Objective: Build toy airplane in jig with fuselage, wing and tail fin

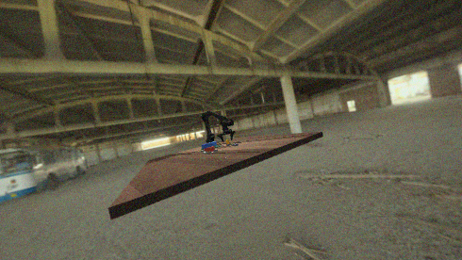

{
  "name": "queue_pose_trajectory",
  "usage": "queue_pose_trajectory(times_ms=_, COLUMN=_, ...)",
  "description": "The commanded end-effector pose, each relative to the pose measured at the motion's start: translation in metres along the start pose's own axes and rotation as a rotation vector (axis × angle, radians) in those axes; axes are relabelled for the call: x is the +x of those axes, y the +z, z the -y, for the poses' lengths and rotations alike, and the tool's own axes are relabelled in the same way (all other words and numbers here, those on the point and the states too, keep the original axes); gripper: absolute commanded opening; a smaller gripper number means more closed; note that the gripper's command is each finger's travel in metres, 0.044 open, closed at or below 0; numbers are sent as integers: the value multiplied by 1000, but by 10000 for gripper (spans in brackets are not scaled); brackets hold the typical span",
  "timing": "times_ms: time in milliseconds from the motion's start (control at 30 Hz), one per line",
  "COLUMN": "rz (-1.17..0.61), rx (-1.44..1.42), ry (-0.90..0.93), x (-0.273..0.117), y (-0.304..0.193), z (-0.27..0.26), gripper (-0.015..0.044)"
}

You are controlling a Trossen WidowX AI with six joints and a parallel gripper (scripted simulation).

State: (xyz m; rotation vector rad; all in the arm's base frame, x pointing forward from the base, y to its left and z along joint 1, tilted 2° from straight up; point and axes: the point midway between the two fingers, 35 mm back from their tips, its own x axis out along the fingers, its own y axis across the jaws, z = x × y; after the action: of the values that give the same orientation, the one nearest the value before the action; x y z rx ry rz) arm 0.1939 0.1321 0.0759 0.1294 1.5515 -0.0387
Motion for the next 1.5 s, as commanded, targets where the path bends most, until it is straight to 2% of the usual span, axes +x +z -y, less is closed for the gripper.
queue_pose_trajectory(times_ms=0, rz=-10, rx=6, ry=-2, x=9, y=-2, z=1, gripper=440)
queue_pose_trajectory(times_ms=233, rz=-10, rx=6, ry=-2, x=18, y=-3, z=1, gripper=440)
queue_pose_trajectory(times_ms=733, rz=-10, rx=6, ry=-2, x=18, y=-3, z=1, gripper=46)
queue_pose_trajectory(times_ms=967, rz=-10, rx=6, ry=-2, x=18, y=-3, z=1, gripper=0)
queue_pose_trajectory(times_ms=1467, rz=-6, rx=0, ry=0, x=-21, y=4, z=-4, gripper=0)
